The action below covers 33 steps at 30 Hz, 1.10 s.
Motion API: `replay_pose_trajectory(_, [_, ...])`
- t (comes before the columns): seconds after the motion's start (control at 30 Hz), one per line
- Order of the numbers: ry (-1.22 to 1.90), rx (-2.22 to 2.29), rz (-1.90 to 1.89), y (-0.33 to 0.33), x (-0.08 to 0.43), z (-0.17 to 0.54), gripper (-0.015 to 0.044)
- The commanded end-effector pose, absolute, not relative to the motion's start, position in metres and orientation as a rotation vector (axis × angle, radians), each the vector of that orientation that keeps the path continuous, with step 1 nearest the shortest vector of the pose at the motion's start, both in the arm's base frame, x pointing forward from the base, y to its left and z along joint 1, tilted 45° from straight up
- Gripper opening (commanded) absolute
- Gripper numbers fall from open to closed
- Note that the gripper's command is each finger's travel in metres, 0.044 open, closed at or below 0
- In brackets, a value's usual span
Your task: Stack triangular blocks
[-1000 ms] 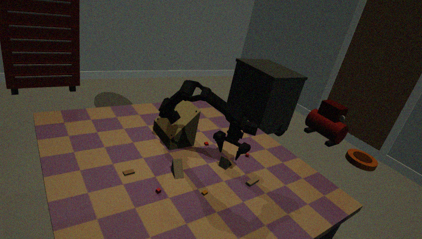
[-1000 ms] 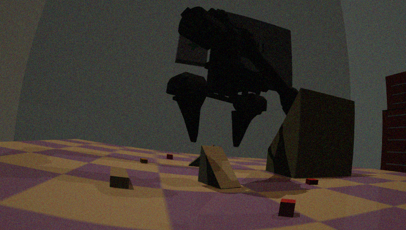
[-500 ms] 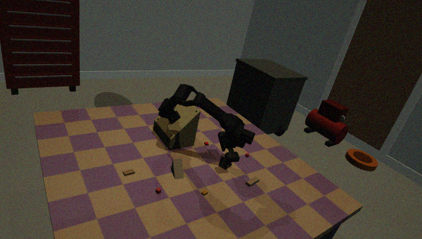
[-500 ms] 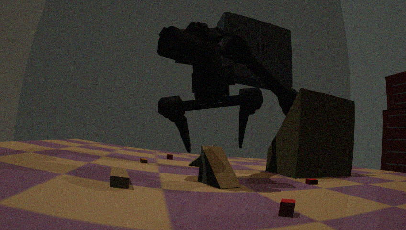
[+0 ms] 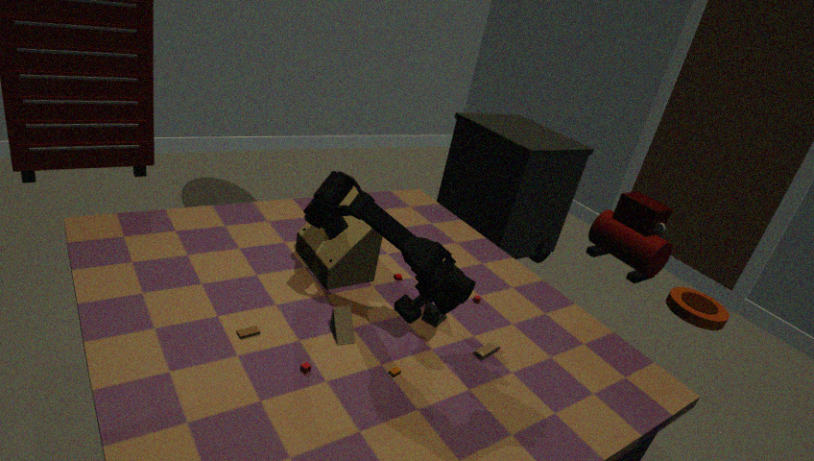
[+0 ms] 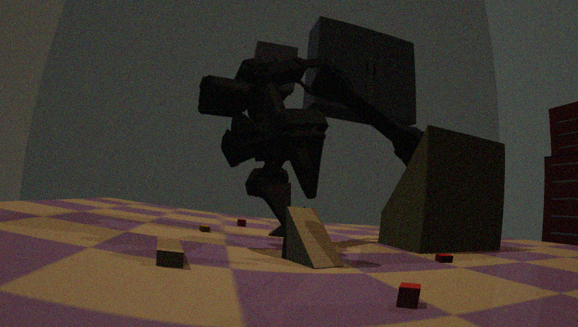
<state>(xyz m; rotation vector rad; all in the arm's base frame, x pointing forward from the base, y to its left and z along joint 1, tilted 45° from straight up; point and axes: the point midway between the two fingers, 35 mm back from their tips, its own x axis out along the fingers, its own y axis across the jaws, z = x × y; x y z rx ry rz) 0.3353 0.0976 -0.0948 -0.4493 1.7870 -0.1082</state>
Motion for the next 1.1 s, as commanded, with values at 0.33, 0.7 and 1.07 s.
replay_pose_trajectory(0.33, [1.612, 0.796, -1.036, 0.077, 0.356, -0.056, 0.0440])
replay_pose_trajectory(0.7, [1.612, 0.796, -1.036, 0.077, 0.356, -0.056, 0.0440])
replay_pose_trajectory(1.07, [1.612, 0.796, -1.036, 0.077, 0.354, -0.070, 0.0440])
